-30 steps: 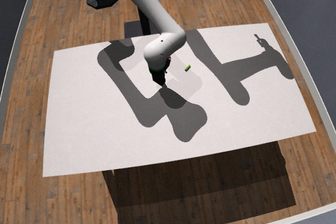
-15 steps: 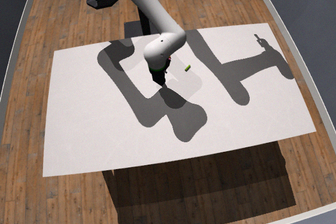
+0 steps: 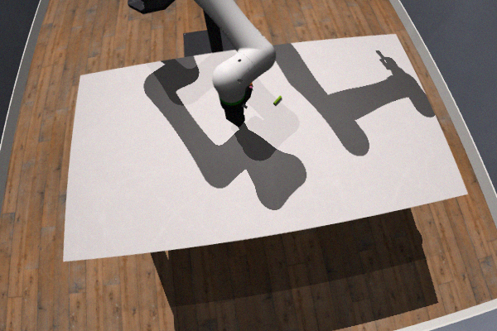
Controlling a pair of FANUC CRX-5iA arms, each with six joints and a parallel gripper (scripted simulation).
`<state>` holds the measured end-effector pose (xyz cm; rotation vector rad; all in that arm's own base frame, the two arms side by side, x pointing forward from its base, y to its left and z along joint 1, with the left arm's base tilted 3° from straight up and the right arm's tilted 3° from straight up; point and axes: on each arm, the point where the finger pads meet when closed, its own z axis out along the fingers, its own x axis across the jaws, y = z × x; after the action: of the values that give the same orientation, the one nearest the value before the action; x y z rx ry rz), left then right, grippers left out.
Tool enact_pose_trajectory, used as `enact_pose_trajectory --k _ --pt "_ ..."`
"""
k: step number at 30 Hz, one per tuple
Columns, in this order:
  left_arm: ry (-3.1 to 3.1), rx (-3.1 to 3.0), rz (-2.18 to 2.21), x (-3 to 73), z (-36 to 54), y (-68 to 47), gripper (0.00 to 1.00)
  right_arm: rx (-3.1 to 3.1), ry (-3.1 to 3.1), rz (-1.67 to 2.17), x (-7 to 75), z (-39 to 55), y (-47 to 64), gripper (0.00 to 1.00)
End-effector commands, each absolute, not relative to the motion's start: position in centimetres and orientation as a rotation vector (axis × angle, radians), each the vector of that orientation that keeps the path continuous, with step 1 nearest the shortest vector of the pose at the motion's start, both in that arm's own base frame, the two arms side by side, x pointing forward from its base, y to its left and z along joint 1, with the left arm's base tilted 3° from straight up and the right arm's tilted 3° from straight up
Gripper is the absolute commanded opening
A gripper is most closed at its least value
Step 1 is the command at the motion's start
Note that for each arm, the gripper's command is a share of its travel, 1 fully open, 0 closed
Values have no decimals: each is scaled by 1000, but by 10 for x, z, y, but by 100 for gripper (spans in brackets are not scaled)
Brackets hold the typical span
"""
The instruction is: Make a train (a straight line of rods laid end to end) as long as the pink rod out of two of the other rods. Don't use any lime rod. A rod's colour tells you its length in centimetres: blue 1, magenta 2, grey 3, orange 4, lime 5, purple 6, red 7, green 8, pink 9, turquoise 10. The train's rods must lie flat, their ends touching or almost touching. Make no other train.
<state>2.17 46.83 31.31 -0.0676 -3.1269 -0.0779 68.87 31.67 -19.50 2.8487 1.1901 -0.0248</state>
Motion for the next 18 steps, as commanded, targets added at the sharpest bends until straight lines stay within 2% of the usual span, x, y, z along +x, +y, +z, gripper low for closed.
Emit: enact_pose_trajectory --k 1,18 --pt "-3127 -68 -81 22 314 468 100 2848 1190 -21 690 -193 317 54" --pt "-3127 -68 -81 22 314 468 100 2848 1190 -21 690 -186 318 54"
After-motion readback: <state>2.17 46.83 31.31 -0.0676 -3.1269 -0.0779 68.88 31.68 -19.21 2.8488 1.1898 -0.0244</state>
